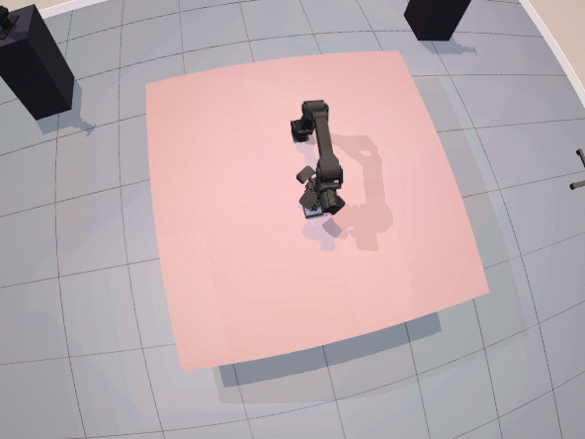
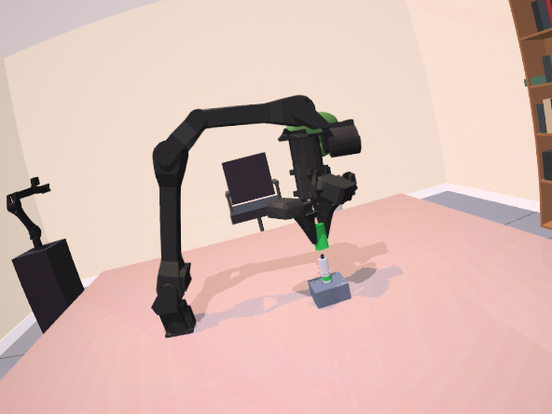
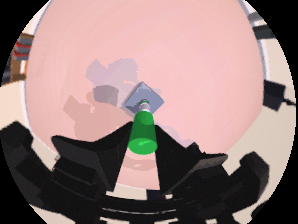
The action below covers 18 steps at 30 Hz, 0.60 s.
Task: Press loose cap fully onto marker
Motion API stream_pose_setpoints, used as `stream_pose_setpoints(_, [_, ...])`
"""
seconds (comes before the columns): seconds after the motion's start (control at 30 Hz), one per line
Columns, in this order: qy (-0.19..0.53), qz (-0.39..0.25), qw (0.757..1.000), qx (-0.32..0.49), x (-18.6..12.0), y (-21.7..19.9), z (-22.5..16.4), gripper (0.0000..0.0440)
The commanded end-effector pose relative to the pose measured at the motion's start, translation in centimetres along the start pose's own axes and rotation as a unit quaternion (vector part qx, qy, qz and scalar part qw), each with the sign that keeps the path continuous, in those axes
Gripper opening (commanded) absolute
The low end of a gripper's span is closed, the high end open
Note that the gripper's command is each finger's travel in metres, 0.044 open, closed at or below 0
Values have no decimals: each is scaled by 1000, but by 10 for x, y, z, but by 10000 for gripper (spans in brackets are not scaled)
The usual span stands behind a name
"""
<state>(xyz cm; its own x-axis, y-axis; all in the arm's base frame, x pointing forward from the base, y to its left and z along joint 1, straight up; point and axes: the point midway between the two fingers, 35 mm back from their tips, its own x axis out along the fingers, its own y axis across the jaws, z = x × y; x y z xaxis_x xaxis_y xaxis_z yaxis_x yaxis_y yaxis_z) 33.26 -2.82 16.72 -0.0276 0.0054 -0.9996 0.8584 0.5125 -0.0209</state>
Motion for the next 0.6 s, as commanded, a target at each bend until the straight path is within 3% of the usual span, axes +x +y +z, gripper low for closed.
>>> stream_pose_setpoints(0.0, [12,-8,1000,-2,8,-1,-1,51])
stream_pose_setpoints(0.57, [36,-30,999,-16,50,-5,-3,37])
